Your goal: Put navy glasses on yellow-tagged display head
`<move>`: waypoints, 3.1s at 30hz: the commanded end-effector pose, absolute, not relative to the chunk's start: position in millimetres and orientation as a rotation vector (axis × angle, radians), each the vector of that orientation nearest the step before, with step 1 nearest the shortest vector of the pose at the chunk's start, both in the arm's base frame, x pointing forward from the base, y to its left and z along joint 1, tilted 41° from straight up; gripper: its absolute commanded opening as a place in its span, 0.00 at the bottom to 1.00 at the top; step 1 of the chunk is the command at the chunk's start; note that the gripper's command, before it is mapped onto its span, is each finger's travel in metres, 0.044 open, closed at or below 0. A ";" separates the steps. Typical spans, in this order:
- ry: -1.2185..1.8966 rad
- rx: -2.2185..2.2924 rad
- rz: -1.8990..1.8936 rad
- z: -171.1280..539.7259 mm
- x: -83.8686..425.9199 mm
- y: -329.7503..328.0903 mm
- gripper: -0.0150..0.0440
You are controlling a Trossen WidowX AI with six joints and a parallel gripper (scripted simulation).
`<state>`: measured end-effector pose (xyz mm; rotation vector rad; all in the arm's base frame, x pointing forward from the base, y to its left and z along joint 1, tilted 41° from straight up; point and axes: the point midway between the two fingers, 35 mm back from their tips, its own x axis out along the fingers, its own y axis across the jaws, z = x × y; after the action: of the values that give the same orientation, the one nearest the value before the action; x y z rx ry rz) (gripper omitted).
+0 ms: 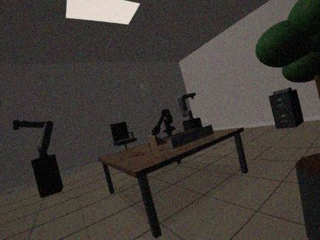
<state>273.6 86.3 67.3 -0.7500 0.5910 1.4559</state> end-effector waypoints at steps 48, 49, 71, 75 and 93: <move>0.590 -0.752 1.449 70.9 352.4 92.8 0.25; 0.589 -0.752 1.449 71.0 353.9 92.9 0.25; 0.587 -0.754 1.448 73.3 387.1 95.4 0.25; 0.587 -0.754 1.448 73.5 389.6 95.6 0.25; 0.587 -0.754 1.448 69.9 390.1 98.9 0.25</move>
<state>390.0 98.2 71.6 -0.7553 0.5818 1.4506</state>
